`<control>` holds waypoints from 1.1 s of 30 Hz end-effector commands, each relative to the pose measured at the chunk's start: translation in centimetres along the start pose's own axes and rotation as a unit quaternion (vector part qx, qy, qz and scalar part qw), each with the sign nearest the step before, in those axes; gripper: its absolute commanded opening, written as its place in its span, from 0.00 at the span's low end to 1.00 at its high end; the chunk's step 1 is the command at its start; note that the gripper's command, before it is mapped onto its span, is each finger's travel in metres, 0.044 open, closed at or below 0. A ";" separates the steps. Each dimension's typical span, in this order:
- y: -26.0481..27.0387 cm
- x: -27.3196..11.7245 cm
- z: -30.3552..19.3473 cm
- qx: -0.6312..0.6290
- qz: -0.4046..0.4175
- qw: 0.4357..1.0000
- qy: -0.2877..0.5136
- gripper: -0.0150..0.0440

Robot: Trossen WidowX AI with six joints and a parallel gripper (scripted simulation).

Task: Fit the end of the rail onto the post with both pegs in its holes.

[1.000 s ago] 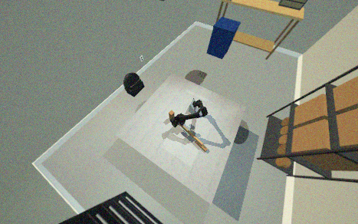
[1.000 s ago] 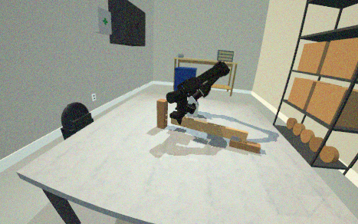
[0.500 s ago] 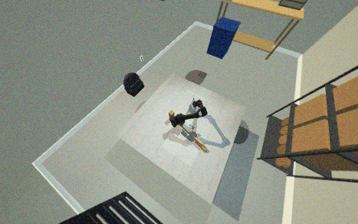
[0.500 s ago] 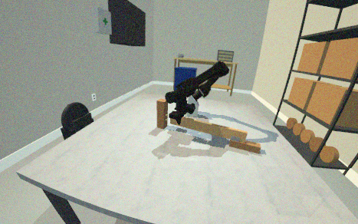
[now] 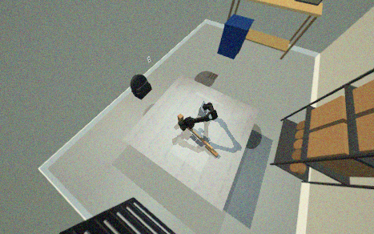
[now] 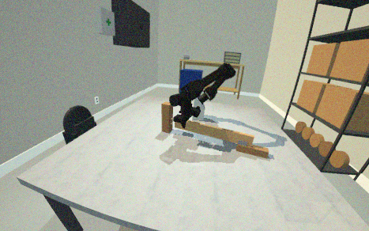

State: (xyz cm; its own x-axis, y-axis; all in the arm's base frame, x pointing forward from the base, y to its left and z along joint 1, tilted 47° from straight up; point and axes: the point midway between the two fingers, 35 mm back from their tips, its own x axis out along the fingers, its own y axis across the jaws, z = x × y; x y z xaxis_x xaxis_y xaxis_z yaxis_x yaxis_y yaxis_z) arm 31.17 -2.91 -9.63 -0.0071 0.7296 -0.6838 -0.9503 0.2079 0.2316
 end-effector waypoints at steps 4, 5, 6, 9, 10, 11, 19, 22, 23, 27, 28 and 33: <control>-0.3 -0.5 -0.5 0.000 -0.007 1.000 0.001 0.25; -0.3 -0.5 -0.5 0.000 -0.007 1.000 0.001 0.25; -0.3 -0.5 -0.5 0.000 -0.007 1.000 0.001 0.25; -0.2 -0.5 -0.6 0.000 -0.007 1.000 0.001 0.25; -0.2 -0.5 -0.7 0.000 -0.007 1.000 0.001 0.25; -0.2 -0.5 -0.7 0.000 -0.007 1.000 0.001 0.25; -0.2 -0.4 -0.9 0.000 -0.007 1.000 0.001 0.25; -0.2 -0.4 -1.0 0.000 -0.007 1.000 0.001 0.25; -0.2 -0.4 -1.0 0.000 -0.007 1.000 0.001 0.25; -0.2 -0.4 -1.2 0.000 -0.007 1.000 0.001 0.25; -0.2 -0.3 -1.2 0.000 -0.007 1.000 0.001 0.25; -0.2 -0.4 -1.3 0.000 -0.007 1.000 0.001 0.25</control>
State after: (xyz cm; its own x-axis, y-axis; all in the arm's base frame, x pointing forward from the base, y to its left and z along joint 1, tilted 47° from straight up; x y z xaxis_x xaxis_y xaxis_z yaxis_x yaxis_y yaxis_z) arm 30.77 -3.51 -10.32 -0.0073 0.7305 -0.6828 -0.9493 0.2095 0.2343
